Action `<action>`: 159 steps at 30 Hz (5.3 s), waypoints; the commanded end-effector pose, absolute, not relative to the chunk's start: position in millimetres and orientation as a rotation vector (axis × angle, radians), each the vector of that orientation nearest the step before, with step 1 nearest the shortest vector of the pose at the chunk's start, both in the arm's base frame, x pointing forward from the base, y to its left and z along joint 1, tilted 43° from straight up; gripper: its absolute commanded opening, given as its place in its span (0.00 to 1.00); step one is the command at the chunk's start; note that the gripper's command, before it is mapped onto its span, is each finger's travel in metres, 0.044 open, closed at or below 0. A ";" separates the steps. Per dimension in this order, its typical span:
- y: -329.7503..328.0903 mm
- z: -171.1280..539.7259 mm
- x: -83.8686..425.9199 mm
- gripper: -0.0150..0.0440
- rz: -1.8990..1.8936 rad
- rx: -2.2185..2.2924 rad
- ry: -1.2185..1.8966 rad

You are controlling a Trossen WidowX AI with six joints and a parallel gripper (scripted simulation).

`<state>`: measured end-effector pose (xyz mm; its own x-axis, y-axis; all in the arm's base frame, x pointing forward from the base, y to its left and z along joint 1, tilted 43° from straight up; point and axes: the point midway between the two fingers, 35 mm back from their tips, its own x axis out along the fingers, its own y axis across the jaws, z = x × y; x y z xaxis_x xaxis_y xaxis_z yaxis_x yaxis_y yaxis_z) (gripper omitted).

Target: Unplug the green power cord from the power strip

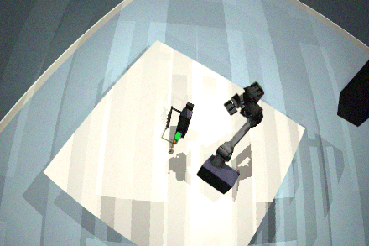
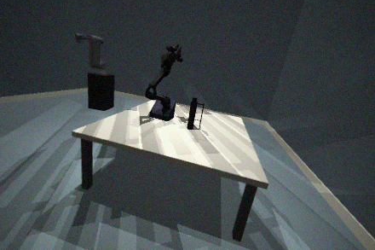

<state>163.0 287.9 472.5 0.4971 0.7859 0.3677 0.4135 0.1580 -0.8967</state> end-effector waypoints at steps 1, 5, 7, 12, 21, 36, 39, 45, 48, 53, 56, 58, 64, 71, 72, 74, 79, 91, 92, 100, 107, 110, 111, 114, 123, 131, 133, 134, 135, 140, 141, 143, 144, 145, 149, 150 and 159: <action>298.2 433.1 203.6 0.53 0.456 -1.539 -0.918; 297.8 388.8 242.7 0.53 0.539 -1.597 -0.708; 295.2 364.7 261.3 0.53 0.576 -1.627 -0.597; 276.5 297.8 306.3 0.53 0.657 -1.693 -0.289; 203.9 179.0 358.5 0.53 0.744 -1.733 0.313; 39.5 25.4 326.4 0.53 0.802 -1.649 1.418; 6.1 7.7 303.9 0.53 0.812 -1.616 1.659; -24.4 -3.5 279.5 0.53 0.827 -1.578 1.894; -23.4 -4.2 278.8 0.53 0.827 -1.578 1.894; -26.3 -1.6 279.1 0.53 0.828 -1.578 1.894; -29.7 1.5 279.3 0.53 0.828 -1.578 1.894; -32.1 3.6 279.4 0.53 0.828 -1.578 1.894; -39.3 10.1 279.6 0.53 0.828 -1.578 1.894; -47.8 17.6 279.3 0.53 0.827 -1.579 1.895; -49.0 18.6 279.3 0.53 0.827 -1.579 1.895; -51.4 20.8 279.1 0.53 0.827 -1.579 1.895; -54.4 23.4 278.8 0.53 0.826 -1.579 1.896; -62.3 14.9 276.8 0.53 0.826 -1.579 1.896; -62.4 14.7 276.7 0.53 0.826 -1.579 1.896; -61.2 16.1 278.1 0.35 0.822 -1.570 1.894; -60.6 15.6 278.2 0.25 0.822 -1.570 1.894; -58.2 13.5 278.7 0.25 0.823 -1.570 1.894; -57.0 12.5 278.9 0.25 0.823 -1.570 1.893; -53.3 9.2 279.5 0.25 0.824 -1.570 1.892; -41.8 -0.3 280.9 0.25 0.826 -1.571 1.890; -30.7 -8.0 281.2 0.25 0.828 -1.572 1.889; -28.0 -9.7 281.2 0.25 0.829 -1.572 1.889; -26.6 -10.6 281.1 0.25 0.829 -1.572 1.889; -25.2 -11.4 281.1 0.25 0.829 -1.572 1.889; -18.3 -15.8 280.6 0.25 0.829 -1.573 1.889; -17.0 -16.7 280.5 0.25 0.829 -1.573 1.889; -17.0 -17.2 279.7 0.30 0.829 -1.574 1.890; -19.8 -16.1 278.4 0.34 0.828 -1.576 1.892; -21.5 -15.3 277.5 0.39 0.827 -1.578 1.893; -21.5 -15.3 277.5 0.57 0.827 -1.578 1.893; -21.5 -15.3 277.5 0.61 0.827 -1.578 1.893; -1.2 -26.9 280.3 1.00 0.830 -1.576 1.889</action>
